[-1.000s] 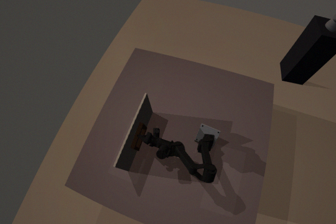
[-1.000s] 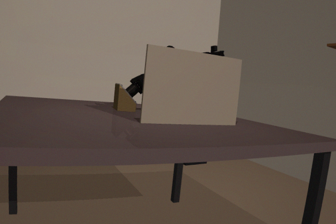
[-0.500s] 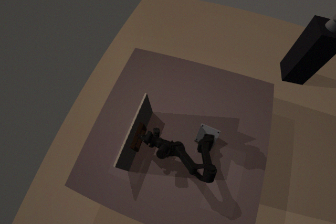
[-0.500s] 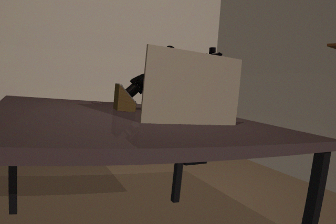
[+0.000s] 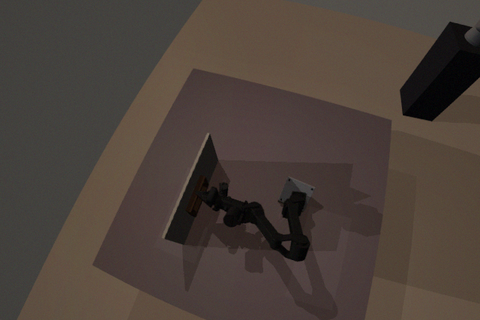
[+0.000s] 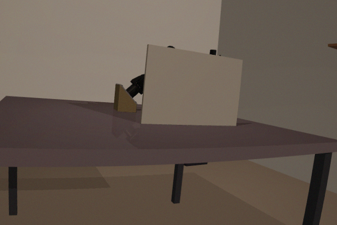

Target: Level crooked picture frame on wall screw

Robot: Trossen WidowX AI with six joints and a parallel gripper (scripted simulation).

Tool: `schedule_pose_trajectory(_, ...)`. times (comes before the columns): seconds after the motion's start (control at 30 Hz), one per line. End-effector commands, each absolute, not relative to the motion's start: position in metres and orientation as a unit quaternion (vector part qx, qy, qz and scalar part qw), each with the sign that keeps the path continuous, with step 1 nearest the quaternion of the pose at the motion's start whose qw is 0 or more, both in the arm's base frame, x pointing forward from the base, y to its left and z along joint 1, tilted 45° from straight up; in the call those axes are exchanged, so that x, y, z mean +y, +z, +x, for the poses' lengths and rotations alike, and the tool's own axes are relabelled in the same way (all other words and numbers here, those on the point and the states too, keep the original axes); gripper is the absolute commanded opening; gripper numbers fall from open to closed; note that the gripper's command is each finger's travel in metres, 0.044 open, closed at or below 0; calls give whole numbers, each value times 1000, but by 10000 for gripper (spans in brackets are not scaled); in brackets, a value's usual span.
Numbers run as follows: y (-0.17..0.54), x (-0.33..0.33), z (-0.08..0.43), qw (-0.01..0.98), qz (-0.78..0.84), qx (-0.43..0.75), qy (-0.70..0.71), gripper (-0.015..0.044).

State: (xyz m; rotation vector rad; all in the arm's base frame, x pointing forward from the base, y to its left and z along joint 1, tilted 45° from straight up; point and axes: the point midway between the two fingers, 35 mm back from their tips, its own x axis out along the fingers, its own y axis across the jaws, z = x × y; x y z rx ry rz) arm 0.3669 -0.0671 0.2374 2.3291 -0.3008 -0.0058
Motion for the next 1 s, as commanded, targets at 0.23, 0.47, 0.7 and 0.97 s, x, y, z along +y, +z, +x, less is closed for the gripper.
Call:
schedule_pose_trajectory(0.23, 240, -53, 323, 419, 900, -119, -7, 260)
schedule_pose_trajectory(0.47, 226, -41, 275, 458, 880, -121, -13, 260)
schedule_pose_trajectory(0.7, 231, -41, 276, 455, 882, -121, -8, 260)
schedule_pose_trajectory(0.97, 253, -41, 235, 459, 880, -121, -12, 260)
